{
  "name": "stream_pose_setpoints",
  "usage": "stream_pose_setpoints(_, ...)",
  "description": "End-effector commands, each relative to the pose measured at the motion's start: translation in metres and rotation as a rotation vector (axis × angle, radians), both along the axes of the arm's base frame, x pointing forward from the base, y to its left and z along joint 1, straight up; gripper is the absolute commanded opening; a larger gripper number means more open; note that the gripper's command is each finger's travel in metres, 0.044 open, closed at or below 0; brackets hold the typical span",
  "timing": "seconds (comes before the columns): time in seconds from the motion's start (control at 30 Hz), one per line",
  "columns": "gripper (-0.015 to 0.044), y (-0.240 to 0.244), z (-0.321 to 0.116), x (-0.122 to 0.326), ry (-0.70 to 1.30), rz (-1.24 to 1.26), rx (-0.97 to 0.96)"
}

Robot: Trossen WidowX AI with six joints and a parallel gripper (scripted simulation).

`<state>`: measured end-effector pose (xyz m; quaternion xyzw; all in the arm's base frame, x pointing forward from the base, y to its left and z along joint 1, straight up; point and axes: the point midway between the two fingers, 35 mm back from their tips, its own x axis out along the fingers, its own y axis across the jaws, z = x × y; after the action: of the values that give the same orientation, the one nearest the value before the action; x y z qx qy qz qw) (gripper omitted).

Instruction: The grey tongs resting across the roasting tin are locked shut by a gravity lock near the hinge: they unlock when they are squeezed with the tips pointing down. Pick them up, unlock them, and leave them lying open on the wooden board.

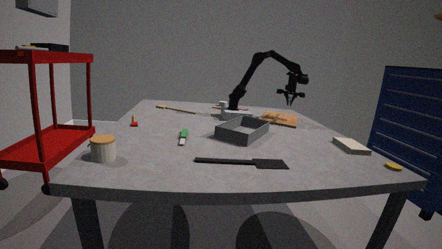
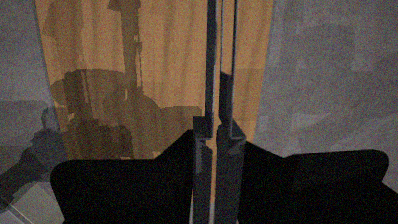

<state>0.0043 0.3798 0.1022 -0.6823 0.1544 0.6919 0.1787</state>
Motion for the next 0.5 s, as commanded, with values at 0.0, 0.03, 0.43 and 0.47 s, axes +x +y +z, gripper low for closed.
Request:
stream_pose_setpoints(0.0,-0.0150,0.0010,0.0012,-0.0043,0.001,-0.031,0.003)
stream_pose_setpoints(0.03,-0.0150,0.0010,0.0012,-0.0043,0.001,-0.031,0.003)
stream_pose_setpoints(0.43,-0.0150,-0.0019,0.0020,-0.0025,0.145,-0.035,0.029)
stream_pose_setpoints(0.47,-0.0150,-0.0025,0.0026,-0.0021,0.179,-0.035,0.037)
